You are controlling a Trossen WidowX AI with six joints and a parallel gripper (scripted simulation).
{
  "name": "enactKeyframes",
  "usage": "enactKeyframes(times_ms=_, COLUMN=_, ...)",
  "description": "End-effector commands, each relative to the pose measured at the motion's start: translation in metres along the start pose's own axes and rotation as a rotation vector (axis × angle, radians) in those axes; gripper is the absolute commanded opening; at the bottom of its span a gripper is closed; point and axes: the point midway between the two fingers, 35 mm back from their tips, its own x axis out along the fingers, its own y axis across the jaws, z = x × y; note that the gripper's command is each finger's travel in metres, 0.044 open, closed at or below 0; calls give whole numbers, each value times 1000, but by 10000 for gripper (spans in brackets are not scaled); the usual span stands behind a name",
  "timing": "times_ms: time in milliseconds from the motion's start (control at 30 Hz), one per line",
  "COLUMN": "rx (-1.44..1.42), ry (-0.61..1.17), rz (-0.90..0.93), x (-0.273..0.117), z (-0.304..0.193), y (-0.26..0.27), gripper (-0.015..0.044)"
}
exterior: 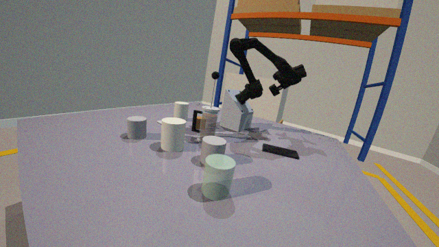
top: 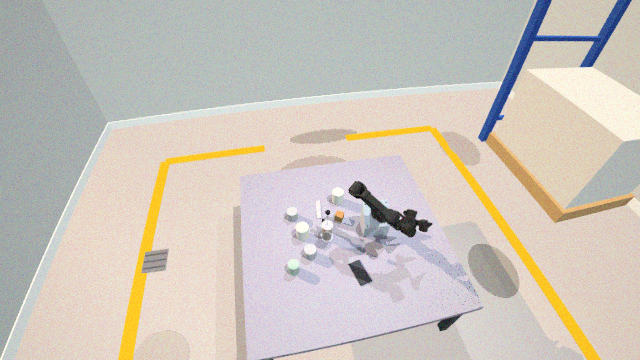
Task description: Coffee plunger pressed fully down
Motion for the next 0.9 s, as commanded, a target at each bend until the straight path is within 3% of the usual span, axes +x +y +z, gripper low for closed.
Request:
enactKeyframes(times_ms=0, rx=188, ry=161, rz=2, x=-8, z=-41, y=1, gripper=440)
enactKeyframes(times_ms=400, rx=718, ry=605, rz=-120, x=-73, z=-141, y=24, gripper=440)
enactKeyframes(times_ms=867, rx=1277, ry=1071, rz=-532, x=-208, z=-190, y=74, gripper=440)
